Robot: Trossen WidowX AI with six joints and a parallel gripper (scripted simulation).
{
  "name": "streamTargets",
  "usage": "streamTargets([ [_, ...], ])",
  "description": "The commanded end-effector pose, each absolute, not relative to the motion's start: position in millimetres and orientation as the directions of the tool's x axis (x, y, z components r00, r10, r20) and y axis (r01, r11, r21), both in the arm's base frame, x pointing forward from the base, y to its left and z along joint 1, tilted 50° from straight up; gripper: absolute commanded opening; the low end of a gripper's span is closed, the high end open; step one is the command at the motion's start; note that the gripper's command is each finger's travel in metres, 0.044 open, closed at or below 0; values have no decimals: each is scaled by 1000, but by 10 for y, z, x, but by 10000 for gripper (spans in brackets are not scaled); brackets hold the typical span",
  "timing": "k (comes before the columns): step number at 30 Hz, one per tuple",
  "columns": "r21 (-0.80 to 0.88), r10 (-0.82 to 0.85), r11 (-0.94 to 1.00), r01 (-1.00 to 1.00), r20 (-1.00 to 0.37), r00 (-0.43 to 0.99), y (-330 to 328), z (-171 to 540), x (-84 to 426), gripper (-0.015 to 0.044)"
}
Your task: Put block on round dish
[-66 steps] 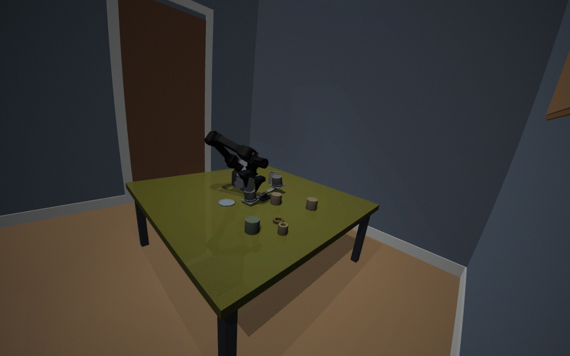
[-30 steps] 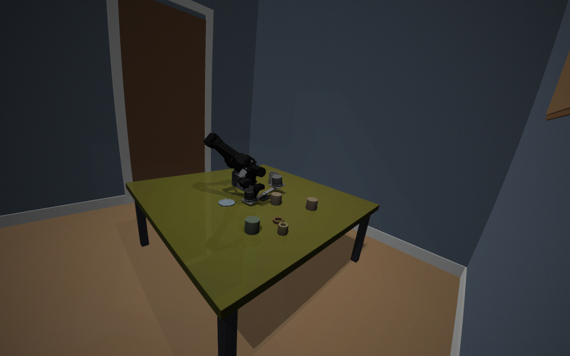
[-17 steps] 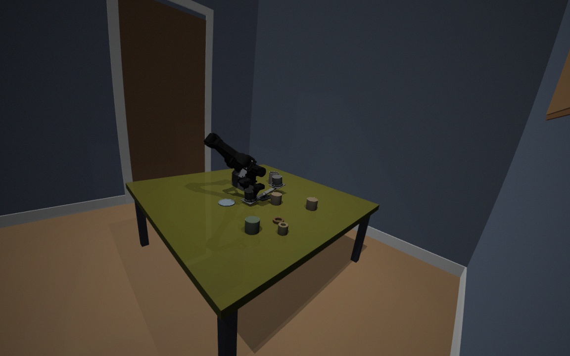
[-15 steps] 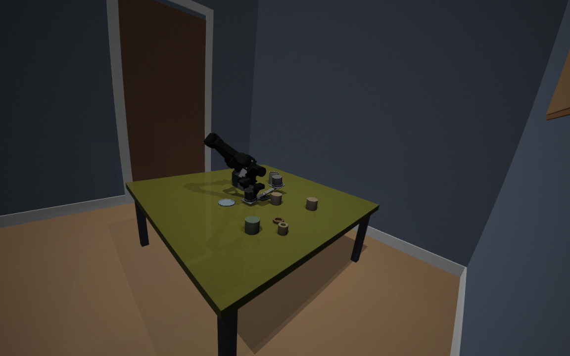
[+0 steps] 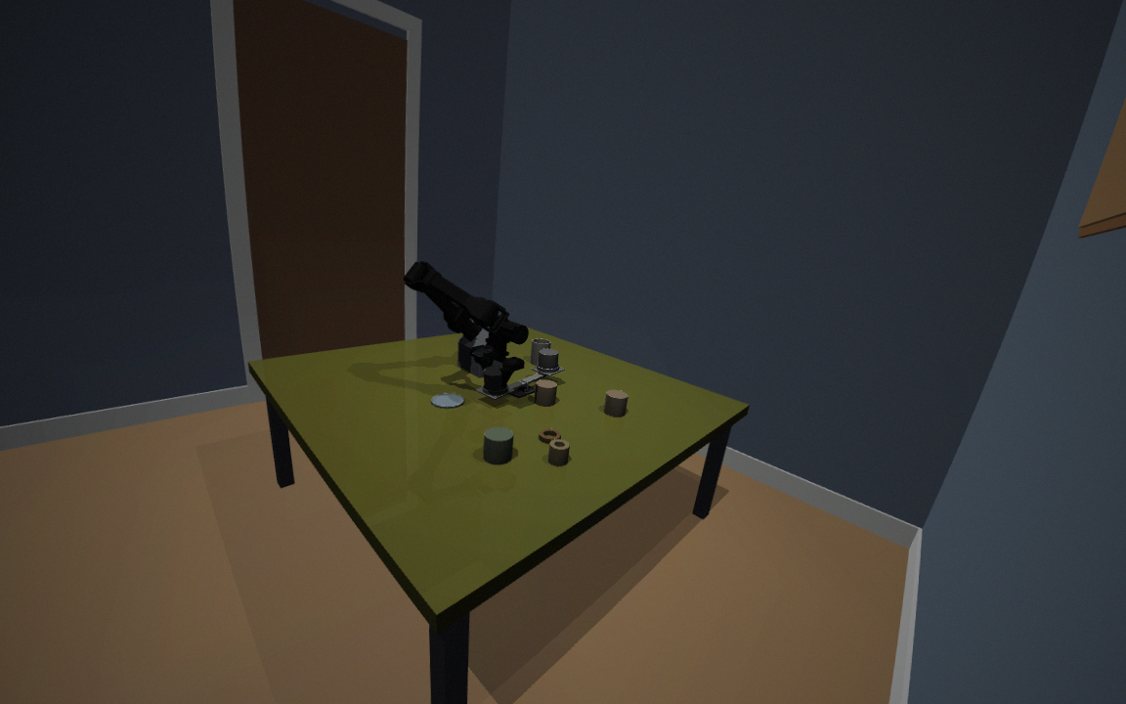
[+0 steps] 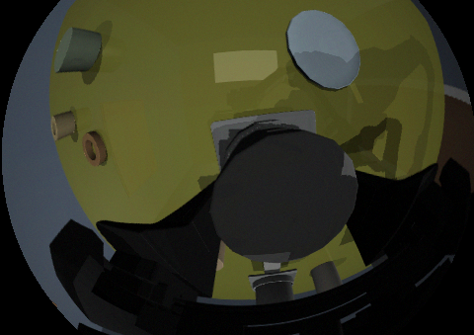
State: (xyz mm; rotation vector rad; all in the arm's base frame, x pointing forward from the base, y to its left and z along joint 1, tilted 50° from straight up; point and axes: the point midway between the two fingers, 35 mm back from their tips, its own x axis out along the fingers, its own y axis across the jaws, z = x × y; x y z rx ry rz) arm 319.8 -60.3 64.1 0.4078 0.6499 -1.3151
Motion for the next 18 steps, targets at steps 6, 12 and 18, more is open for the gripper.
streamTargets([
  [6, -70, -746, 224, 972, -655, 124, -487, 713, 3226, 0],
  [12, -70, -744, 224, 972, -656, 124, -427, 756, 3224, 0],
  [18, -70, -743, 224, 972, -657, 124, -367, 801, 3220, 0],
])
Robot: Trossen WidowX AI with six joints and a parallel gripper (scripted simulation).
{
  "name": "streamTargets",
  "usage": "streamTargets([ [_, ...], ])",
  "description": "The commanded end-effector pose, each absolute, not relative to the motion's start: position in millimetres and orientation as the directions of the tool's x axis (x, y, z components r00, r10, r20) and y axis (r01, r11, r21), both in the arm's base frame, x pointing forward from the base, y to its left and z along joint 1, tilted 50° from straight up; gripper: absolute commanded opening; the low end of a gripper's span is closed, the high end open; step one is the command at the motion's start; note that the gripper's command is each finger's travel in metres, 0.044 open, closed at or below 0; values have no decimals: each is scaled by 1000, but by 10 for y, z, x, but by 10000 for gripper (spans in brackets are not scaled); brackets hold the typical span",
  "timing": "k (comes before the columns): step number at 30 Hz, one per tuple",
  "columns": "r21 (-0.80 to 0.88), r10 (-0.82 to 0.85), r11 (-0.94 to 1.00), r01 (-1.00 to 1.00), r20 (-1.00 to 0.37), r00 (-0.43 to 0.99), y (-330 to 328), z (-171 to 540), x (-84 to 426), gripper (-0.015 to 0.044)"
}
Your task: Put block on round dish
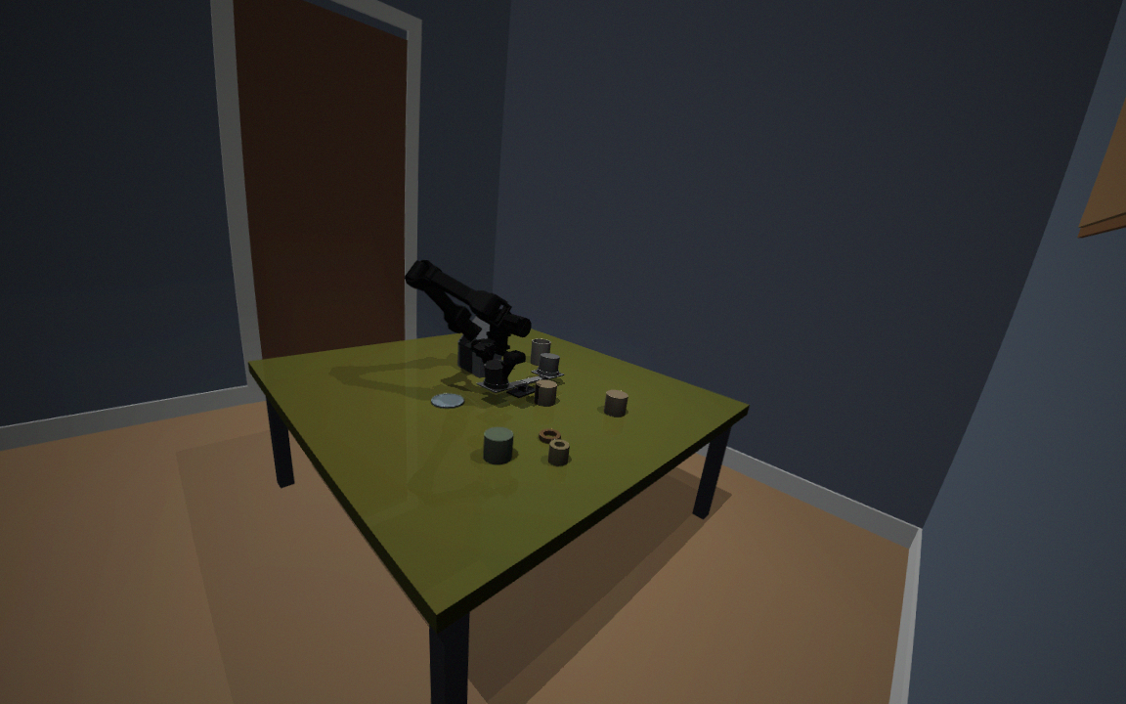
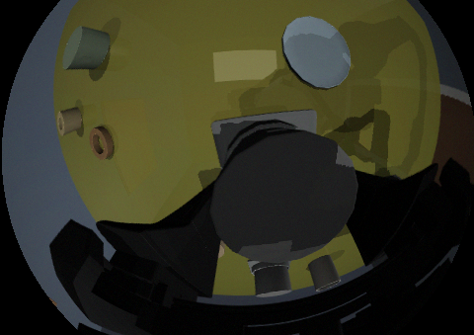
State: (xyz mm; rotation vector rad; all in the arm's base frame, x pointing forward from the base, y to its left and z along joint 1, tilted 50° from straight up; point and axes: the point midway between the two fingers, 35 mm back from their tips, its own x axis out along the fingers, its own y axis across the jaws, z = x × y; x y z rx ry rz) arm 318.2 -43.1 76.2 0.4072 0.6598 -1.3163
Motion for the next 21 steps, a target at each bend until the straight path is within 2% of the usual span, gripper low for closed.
streamTargets([
  [1, -70, -743, 224, 972, -658, 124, -358, 809, 3219, 0],
  [21, -71, -742, 224, 972, -659, 123, -164, 968, 3191, 0],
])
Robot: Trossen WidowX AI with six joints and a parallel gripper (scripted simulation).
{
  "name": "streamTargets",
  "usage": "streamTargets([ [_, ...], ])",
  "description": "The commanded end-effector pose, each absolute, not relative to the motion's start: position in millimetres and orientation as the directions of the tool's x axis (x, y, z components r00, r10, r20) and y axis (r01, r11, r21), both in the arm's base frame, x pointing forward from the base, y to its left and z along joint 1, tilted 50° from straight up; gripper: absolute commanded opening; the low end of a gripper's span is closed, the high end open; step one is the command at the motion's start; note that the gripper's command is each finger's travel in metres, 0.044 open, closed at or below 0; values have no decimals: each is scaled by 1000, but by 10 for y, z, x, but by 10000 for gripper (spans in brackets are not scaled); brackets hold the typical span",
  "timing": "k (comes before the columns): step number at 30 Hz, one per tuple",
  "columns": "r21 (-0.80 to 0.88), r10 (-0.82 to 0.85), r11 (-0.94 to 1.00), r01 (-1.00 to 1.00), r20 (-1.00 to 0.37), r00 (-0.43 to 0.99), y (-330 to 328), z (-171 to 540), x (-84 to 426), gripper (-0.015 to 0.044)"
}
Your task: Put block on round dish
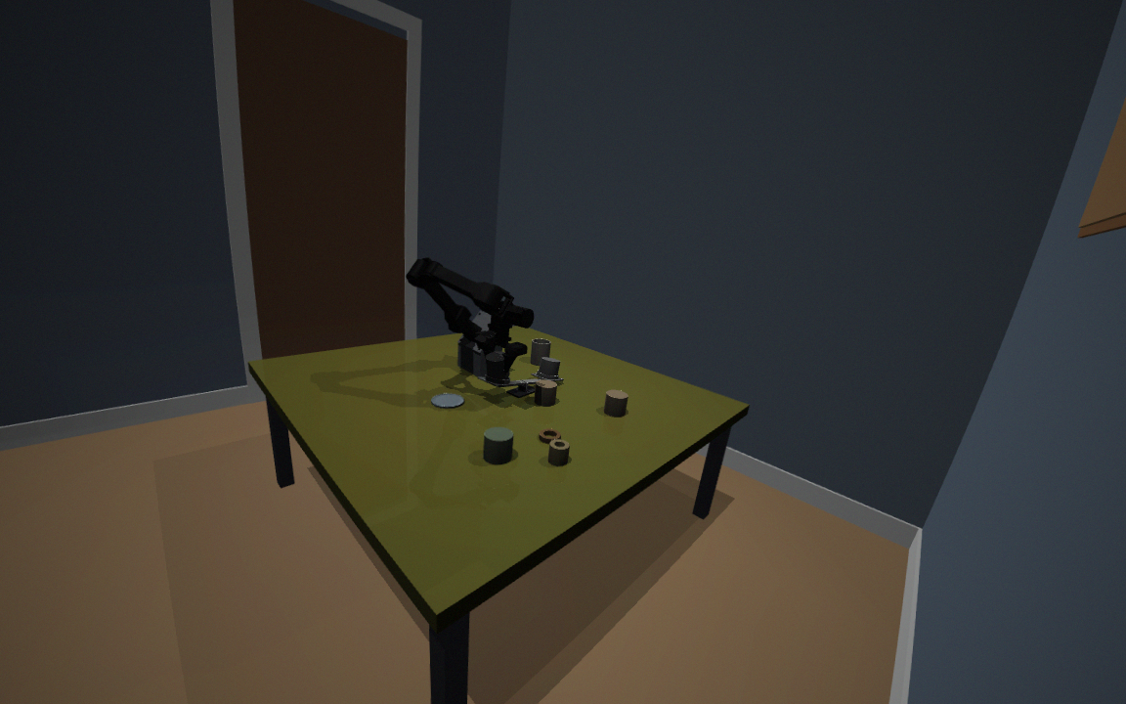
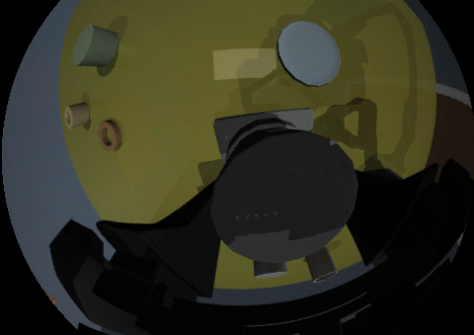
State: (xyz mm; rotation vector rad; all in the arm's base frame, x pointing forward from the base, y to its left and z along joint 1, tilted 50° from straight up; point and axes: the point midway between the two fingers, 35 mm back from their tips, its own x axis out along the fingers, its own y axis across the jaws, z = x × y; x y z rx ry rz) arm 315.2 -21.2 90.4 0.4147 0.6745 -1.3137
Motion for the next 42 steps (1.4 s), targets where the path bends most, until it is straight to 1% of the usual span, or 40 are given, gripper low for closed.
streamTargets([
  [1, -71, -742, 224, 972, -659, 123, -155, 976, 3189, 0],
  [42, -74, -749, 221, 972, -651, 121, 205, 1332, 3064, 0],
])
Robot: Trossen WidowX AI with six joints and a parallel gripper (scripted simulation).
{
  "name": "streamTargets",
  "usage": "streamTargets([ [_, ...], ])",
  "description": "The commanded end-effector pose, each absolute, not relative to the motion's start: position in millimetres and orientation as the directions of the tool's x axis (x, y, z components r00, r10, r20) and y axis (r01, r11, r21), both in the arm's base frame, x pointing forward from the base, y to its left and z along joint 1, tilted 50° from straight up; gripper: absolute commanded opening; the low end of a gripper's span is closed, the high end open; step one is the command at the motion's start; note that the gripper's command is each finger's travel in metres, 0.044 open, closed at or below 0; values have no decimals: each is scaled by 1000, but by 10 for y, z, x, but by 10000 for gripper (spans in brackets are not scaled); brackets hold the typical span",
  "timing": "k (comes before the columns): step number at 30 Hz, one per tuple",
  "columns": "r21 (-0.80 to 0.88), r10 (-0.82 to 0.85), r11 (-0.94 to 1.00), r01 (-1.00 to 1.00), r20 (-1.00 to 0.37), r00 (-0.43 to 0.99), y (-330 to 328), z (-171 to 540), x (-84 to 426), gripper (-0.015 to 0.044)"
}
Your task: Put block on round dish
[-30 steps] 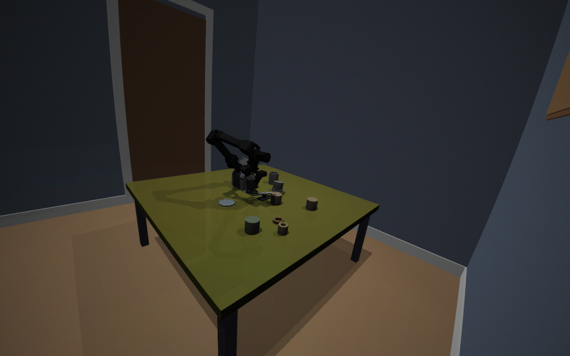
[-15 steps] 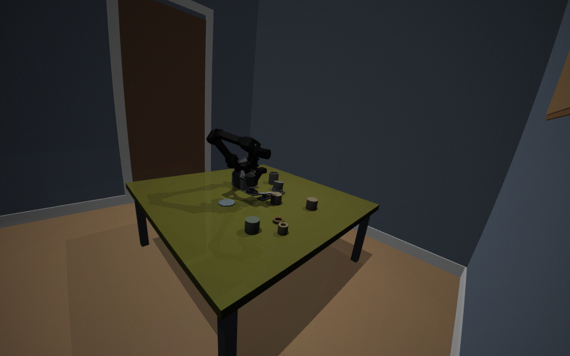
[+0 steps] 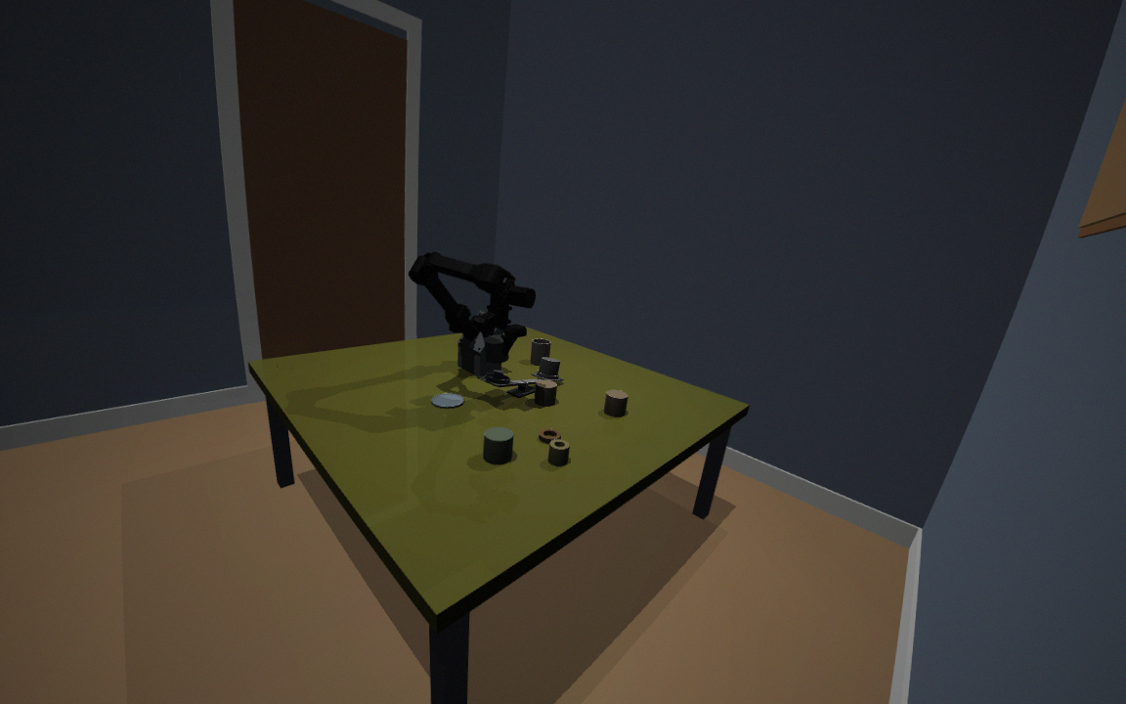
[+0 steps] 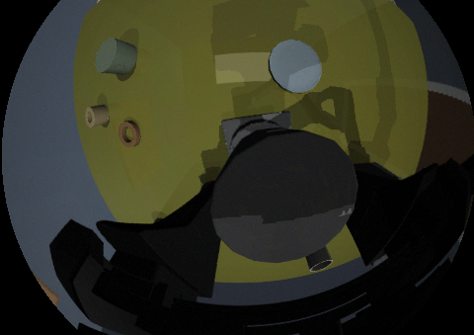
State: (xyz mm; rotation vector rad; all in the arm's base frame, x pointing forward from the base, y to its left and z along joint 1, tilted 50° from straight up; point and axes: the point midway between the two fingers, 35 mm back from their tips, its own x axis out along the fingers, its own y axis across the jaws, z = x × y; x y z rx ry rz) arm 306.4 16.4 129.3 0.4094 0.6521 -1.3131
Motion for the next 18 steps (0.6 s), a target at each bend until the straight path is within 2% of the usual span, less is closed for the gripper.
streamTargets([
  [1, -74, -750, 221, 972, -651, 121, 213, 1341, 3060, 0],
  [18, -83, -753, 223, 971, -647, 118, 195, 1329, 3049, 0],
])
